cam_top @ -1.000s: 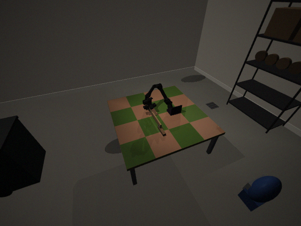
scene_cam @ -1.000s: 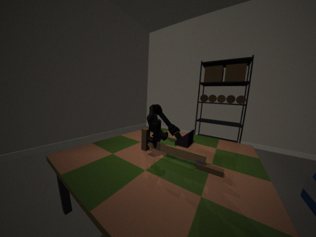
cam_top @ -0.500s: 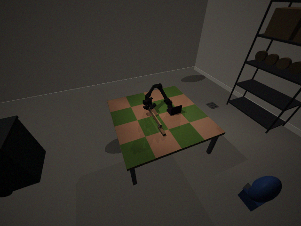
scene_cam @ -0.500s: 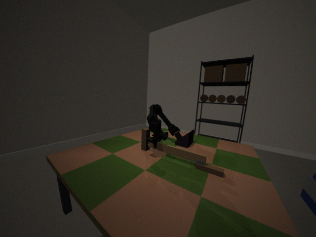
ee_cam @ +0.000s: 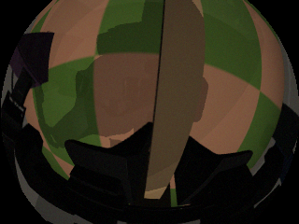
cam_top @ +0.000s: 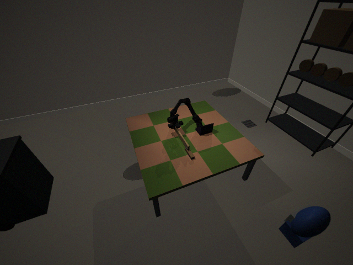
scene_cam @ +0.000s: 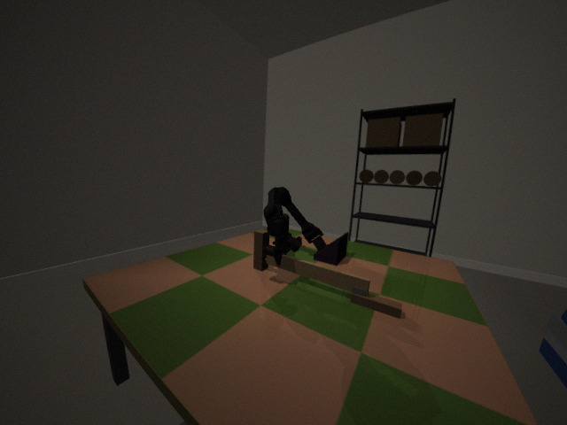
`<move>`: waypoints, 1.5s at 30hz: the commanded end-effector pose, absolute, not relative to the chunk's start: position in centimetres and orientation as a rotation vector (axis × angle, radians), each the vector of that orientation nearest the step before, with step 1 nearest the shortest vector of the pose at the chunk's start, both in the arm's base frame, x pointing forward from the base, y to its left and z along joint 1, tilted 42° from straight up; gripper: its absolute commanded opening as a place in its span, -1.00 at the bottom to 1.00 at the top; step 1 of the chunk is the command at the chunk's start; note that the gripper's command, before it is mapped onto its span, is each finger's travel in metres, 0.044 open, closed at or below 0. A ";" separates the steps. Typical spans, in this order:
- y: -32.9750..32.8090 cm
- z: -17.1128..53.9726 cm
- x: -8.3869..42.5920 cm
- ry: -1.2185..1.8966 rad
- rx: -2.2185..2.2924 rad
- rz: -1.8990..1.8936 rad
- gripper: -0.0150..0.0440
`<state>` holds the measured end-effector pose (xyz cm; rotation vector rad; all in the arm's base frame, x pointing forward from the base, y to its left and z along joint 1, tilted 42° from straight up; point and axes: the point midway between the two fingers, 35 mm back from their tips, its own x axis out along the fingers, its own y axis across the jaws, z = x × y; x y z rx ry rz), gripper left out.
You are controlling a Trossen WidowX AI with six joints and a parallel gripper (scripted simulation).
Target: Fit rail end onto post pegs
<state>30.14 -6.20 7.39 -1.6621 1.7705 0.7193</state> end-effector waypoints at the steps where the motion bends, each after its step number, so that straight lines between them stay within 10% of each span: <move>1: -6.3 7.5 30.1 1.770 -1.662 0.723 -0.49; 45: -6.0 7.4 30.2 1.770 -1.662 0.723 -0.49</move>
